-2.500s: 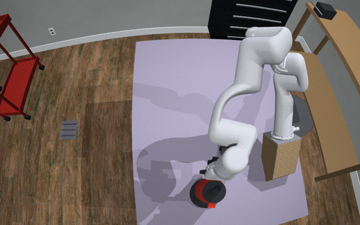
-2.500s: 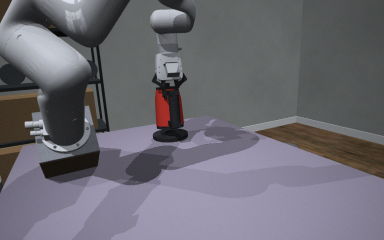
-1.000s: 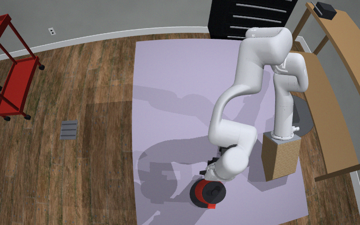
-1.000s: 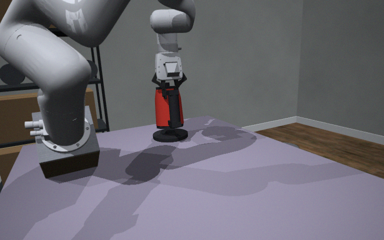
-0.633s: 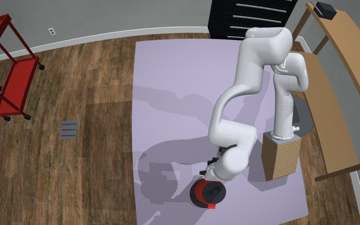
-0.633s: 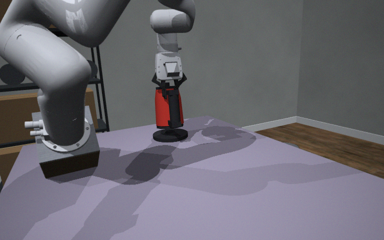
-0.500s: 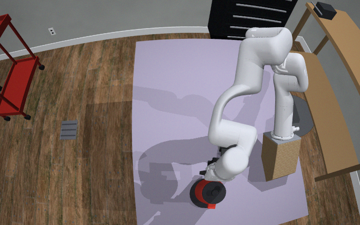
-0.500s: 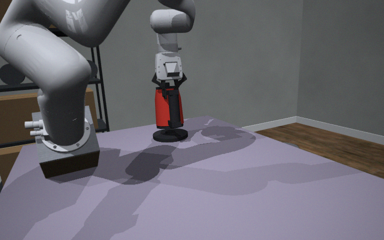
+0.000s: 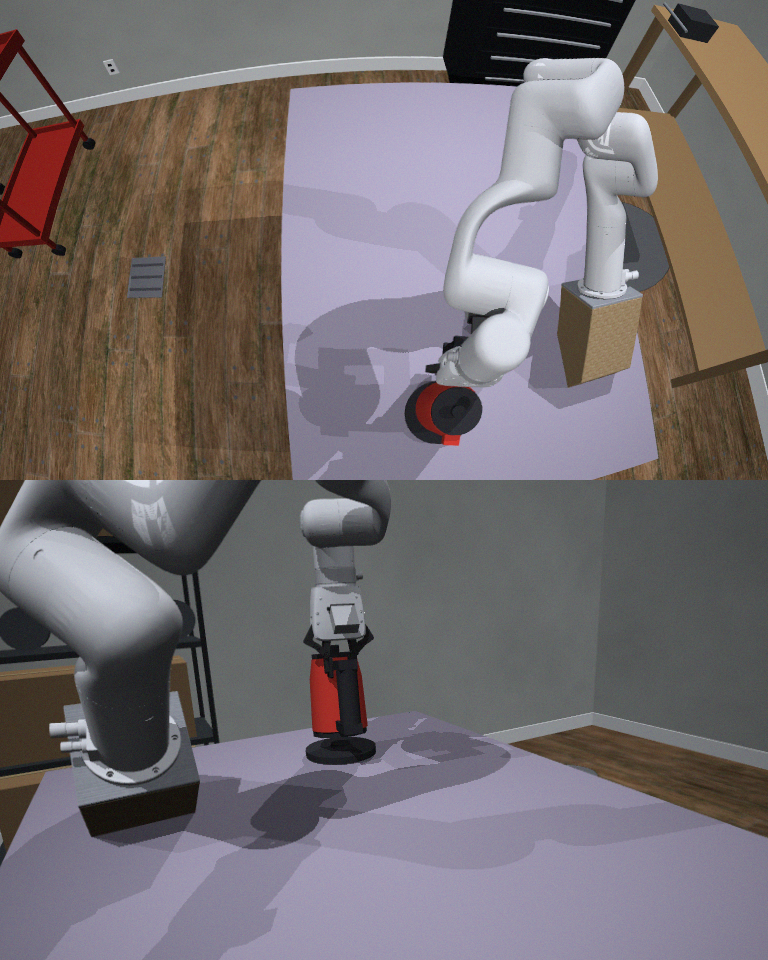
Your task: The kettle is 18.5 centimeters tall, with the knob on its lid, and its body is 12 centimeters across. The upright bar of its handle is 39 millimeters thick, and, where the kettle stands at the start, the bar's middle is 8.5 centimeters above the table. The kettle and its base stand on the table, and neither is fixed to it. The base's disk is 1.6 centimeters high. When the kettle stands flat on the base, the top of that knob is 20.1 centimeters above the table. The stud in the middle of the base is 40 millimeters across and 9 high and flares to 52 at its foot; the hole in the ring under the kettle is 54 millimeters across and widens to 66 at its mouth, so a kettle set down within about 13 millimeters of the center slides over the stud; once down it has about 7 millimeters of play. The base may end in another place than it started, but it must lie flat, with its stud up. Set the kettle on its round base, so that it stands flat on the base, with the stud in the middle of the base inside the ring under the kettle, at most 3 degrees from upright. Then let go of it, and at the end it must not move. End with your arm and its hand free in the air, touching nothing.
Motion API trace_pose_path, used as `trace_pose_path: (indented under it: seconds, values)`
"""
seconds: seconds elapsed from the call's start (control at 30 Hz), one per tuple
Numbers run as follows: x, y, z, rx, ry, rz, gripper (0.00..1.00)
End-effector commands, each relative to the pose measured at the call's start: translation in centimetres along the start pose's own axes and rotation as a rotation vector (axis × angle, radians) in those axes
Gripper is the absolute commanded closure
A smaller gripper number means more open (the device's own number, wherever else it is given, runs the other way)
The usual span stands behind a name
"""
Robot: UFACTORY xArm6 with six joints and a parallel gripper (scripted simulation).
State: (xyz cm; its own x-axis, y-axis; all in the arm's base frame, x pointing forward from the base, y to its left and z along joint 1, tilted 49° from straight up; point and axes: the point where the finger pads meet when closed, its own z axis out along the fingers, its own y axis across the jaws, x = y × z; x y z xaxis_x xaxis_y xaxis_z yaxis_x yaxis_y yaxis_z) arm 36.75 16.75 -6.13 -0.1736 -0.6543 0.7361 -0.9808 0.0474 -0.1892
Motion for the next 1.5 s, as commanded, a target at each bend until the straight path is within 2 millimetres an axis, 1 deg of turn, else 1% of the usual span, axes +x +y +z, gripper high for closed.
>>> trace_pose_path:
  seconds: [0.0,0.33,0.57,1.47]
  values:
    - [-0.1,-0.1,-0.2,0.003,-0.004,0.001,1.0]
    - [-0.1,-0.1,0.3,0.003,-0.004,0.001,1.0]
    - [-0.1,-0.1,1.2,0.003,-0.004,0.001,1.0]
    - [-0.1,-0.1,1.2,0.003,-0.004,0.001,1.0]
